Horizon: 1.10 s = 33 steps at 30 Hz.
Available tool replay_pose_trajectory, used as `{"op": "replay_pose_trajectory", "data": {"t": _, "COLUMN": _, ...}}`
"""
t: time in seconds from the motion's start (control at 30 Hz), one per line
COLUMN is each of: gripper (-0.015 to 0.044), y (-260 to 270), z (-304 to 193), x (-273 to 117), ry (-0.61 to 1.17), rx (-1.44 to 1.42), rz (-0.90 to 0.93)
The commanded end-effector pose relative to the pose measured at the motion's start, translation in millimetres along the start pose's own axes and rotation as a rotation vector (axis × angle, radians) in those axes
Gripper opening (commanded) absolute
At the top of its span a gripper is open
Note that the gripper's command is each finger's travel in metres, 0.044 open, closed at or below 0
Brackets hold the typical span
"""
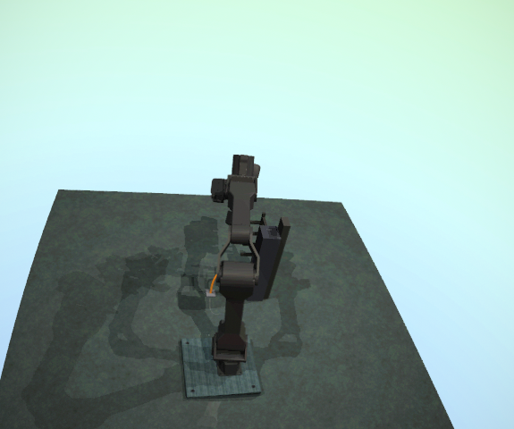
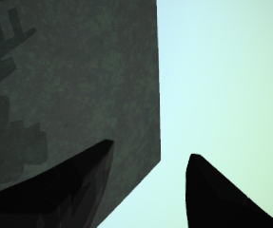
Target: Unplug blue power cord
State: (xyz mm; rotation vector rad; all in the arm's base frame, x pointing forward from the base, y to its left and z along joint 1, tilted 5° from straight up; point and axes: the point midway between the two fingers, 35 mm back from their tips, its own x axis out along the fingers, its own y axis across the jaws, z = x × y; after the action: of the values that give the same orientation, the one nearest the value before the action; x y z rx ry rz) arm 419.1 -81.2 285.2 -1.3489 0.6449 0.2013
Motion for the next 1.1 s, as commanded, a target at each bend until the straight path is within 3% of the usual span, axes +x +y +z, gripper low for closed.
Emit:
{"op": "replay_pose_trajectory", "data": {"t": 0.0, "gripper": 0.016, "y": 49, "z": 13, "x": 9, "ry": -0.038, "rx": -0.077, "rz": 0.206}}
{"op": "replay_pose_trajectory", "data": {"t": 0.17, "gripper": 0.016, "y": 129, "z": 22, "x": -1, "ry": -0.093, "rx": -0.19, "rz": 0.576}}
{"op": "replay_pose_trajectory", "data": {"t": 0.37, "gripper": 0.016, "y": 199, "z": 25, "x": -40, "ry": -0.163, "rx": -0.285, "rz": 0.971}}
{"op": "replay_pose_trajectory", "data": {"t": 1.07, "gripper": 0.016, "y": 198, "z": 16, "x": -38, "ry": -0.164, "rx": -0.287, "rz": 0.983}}
